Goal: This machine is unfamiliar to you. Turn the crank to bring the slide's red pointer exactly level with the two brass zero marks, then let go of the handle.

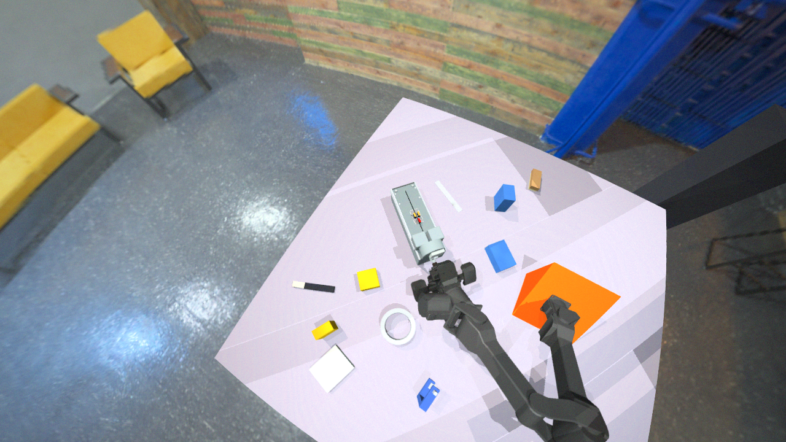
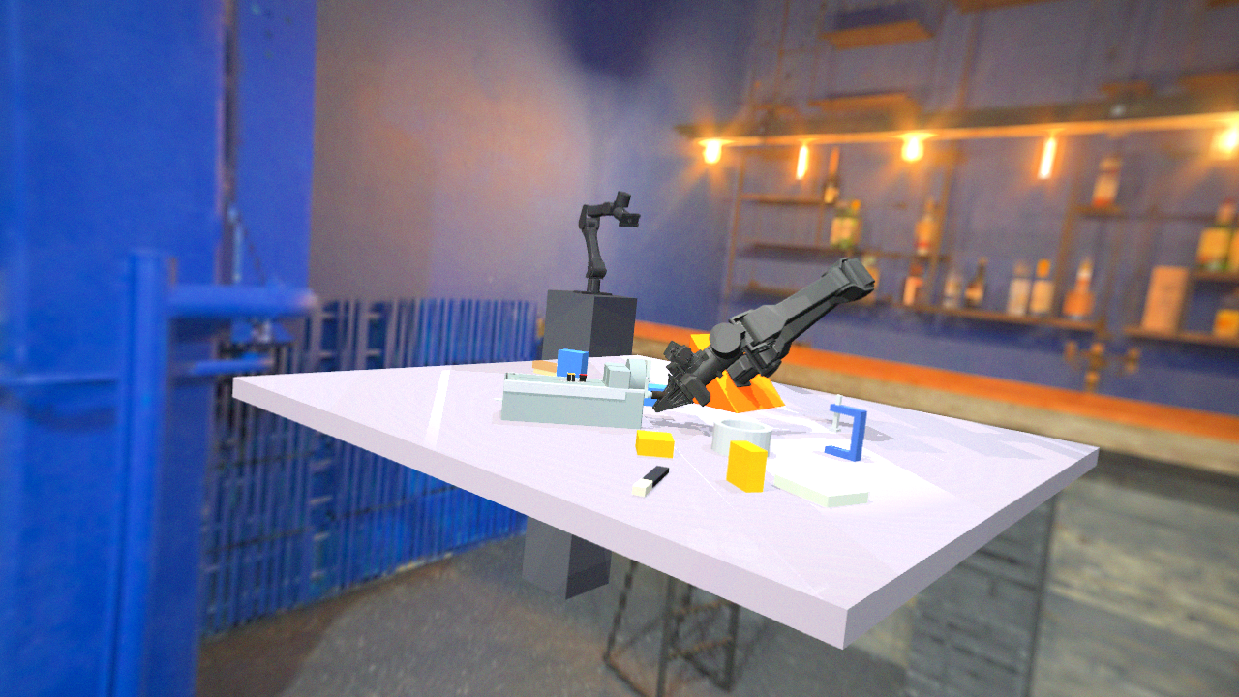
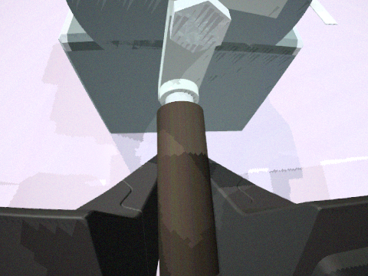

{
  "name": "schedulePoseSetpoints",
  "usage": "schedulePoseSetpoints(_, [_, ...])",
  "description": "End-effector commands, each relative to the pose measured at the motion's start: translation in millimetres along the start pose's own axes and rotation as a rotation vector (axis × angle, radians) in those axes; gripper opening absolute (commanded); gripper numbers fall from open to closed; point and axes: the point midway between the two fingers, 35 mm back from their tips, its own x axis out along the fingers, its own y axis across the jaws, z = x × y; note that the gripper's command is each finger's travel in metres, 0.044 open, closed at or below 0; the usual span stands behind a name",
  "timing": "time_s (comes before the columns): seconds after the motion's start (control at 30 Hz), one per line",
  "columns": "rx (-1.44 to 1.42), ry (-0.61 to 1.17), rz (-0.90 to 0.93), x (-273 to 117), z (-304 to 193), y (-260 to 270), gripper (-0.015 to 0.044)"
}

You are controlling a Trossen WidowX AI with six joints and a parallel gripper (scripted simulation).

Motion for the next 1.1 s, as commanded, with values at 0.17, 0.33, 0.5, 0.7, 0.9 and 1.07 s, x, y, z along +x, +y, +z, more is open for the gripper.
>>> schedulePoseSetpoints(0.17, [-0.005, -0.002, 0.023, -1.3, 0.8, 9.8, 0.0000])
schedulePoseSetpoints(0.33, [-0.005, -0.002, 0.023, -1.6, 0.9, 10.3, 0.0000])
schedulePoseSetpoints(0.5, [-0.005, -0.002, 0.024, -1.8, 1.1, 10.9, 0.0000])
schedulePoseSetpoints(0.7, [-0.005, -0.002, 0.024, -2.1, 1.2, 11.4, 0.0000])
schedulePoseSetpoints(0.9, [-0.005, -0.002, 0.024, -2.4, 1.4, 12.0, 0.0000])
schedulePoseSetpoints(1.07, [-0.005, -0.003, 0.024, -2.7, 1.6, 12.4, 0.0000])
